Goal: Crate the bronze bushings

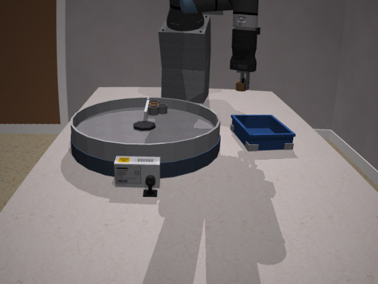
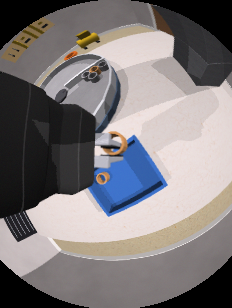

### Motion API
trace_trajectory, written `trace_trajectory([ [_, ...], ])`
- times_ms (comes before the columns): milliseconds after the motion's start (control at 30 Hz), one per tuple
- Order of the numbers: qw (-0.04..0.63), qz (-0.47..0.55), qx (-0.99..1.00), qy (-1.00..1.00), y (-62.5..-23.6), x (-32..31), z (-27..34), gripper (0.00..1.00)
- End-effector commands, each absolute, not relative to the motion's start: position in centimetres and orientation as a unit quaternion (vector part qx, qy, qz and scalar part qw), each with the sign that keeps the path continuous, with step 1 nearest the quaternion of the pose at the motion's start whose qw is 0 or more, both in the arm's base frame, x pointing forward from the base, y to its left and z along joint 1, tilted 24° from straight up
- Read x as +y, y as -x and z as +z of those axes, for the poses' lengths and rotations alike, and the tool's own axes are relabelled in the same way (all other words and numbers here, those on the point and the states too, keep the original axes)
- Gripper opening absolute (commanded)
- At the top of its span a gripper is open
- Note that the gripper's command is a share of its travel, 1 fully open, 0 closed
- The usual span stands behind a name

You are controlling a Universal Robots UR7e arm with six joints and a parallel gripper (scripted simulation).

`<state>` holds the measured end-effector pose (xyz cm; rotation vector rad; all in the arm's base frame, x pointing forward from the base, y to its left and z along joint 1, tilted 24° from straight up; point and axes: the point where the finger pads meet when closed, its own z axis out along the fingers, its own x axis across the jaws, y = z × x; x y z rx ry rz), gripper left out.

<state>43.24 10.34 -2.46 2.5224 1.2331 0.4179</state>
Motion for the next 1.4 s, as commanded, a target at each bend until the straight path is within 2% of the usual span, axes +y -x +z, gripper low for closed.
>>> trace_trajectory([
  [0,0.152,0.144,0.429,-0.879,-44.3,12.6,-2.4,0.00],
  [1367,0.153,0.141,0.427,-0.880,-46.5,12.2,-7.2,0.00],
])
